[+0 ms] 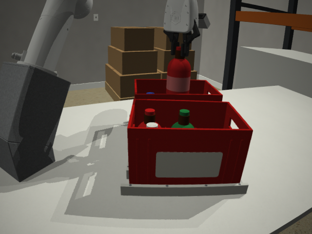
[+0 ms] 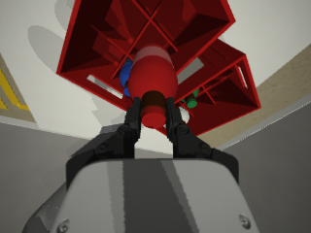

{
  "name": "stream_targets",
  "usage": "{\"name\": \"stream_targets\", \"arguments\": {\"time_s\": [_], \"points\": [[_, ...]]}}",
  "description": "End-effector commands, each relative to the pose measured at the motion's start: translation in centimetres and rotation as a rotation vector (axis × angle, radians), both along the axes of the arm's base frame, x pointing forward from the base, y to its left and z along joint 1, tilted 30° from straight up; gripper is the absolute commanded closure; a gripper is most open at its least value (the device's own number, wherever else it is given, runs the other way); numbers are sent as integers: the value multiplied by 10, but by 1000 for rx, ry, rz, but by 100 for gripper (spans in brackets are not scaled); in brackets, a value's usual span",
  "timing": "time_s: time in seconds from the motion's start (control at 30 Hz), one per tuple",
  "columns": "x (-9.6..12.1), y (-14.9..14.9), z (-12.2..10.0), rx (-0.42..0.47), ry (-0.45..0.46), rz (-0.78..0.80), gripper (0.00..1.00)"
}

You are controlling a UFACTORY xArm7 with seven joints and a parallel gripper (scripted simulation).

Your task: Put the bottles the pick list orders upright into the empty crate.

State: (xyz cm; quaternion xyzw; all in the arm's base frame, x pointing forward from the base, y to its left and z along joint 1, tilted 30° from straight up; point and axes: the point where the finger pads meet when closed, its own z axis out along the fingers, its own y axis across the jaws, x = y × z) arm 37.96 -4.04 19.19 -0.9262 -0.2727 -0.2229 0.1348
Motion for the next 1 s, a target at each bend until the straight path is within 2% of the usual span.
{"name": "stream_targets", "arguments": {"time_s": [0.0,0.97], "points": [[2,0,0,-1,-4,-2,100],[11,10,-24,-1,-4,-2,100]]}}
